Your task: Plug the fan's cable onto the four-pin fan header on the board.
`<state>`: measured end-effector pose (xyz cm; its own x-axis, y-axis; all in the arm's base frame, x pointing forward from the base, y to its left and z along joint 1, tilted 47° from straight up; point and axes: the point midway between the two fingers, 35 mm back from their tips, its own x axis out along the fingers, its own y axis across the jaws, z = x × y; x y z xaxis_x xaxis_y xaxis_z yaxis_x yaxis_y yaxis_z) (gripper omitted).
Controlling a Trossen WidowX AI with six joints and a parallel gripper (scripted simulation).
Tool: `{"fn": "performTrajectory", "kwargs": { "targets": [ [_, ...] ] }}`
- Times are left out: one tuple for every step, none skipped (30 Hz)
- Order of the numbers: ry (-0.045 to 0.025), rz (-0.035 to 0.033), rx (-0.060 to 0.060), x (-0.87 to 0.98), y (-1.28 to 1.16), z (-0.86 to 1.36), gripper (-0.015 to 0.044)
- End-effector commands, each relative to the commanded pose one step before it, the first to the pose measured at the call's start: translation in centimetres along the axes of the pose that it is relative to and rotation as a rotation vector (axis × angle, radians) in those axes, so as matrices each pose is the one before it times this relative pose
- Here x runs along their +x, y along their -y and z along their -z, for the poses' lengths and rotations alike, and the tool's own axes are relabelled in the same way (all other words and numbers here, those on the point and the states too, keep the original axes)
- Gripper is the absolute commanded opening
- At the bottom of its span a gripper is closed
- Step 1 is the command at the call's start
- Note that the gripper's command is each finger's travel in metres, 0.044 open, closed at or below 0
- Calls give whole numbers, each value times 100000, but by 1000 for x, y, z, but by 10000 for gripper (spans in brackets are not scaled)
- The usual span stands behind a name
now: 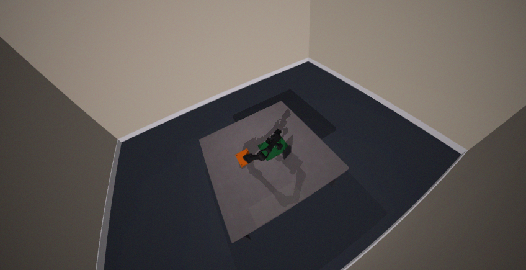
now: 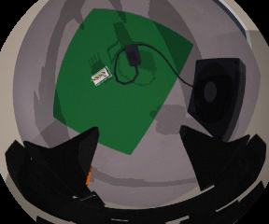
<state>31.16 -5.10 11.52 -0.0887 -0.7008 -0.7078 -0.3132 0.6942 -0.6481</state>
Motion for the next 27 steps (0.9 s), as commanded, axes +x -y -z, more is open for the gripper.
{"fn": "performTrajectory", "kwargs": {
  "targets": [
    [2436, 1400, -6503, -1724, -82, -2679, 440],
    [595, 546, -2050, -552, 8, -839, 440],
    [590, 555, -2049, -541, -6, -827, 440],
    [585, 564, -2048, -531, -20, -815, 440],
    [579, 573, -2047, -520, -34, -802, 440],
    [574, 582, -2046, -510, -49, -790, 440],
    [568, 590, -2043, -498, -64, -776, 440],
    [562, 599, -2042, -488, -78, -763, 440],
    [453, 494, -1661, -388, -74, -611, 440],
    [270, 299, -996, -229, -48, -363, 440],
    [90, 100, -332, -76, -16, -120, 440],
    [0, 0, 0, 0, 0, 0, 440],
    [0, 0, 0, 0, 0, 0, 440],
    [0, 0, 0, 0, 0, 0, 440],
    [0, 0, 0, 0, 0, 0, 440],
    [0, 0, 0, 0, 0, 0, 440],
    [-194, -89, 61, 264, 11, -24, 440],
    [-404, -185, 127, 548, 22, -44, 440],
    [-541, -248, 168, 734, 25, -47, 440],
    [-707, -324, 217, 957, 26, -43, 440],
    [-909, -417, 274, 1225, 22, -24, 440],
    [-1149, -528, 339, 1537, 8, 19, 440],
    [-1078, -497, 309, 1429, -12, 63, 440],
    [-1016, -471, 284, 1334, -29, 98, 440],
    [-806, -375, 221, 1048, -35, 103, 440],
    [-509, -238, 137, 657, -28, 76, 440],
    [-175, -82, 47, 225, -10, 28, 440]
  ]
}}
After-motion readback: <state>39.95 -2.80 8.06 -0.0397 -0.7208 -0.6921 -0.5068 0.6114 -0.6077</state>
